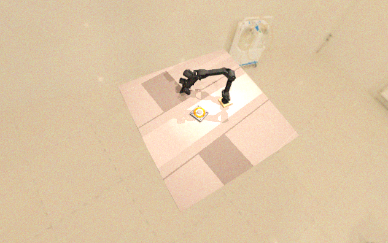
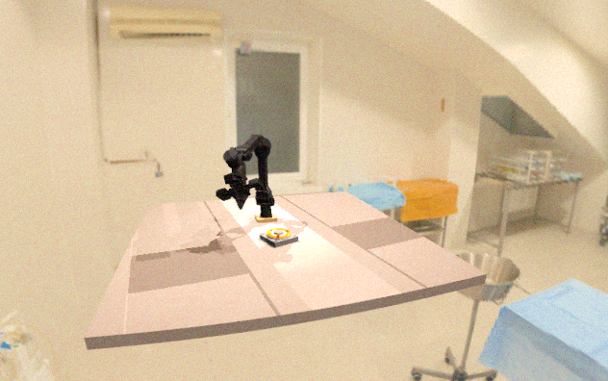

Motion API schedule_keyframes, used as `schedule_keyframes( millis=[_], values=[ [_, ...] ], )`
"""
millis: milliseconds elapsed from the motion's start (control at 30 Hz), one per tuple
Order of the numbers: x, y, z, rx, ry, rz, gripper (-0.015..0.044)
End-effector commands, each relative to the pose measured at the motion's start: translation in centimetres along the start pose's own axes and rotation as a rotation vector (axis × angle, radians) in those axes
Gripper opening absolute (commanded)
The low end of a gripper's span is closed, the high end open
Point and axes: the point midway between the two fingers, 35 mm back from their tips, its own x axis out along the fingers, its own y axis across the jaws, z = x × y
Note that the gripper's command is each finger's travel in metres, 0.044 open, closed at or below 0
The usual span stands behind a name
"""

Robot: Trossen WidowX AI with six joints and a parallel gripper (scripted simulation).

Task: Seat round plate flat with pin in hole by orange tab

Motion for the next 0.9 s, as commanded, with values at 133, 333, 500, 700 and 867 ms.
schedule_keyframes(
  millis=[133, 333, 500, 700, 867],
  values=[
    [3.5, 6.6, -9.1, -0.236, 0.399, -0.050, 0.0000],
    [3.3, 10.0, -15.7, -0.464, 0.660, -0.112, 0.0000],
    [3.0, 10.6, -17.4, -0.542, 0.734, -0.136, 0.0000],
    [3.9, 10.2, -17.9, -0.542, 0.734, -0.136, 0.0000],
    [5.7, 9.4, -19.4, -0.542, 0.734, -0.136, 0.0000]
  ],
)
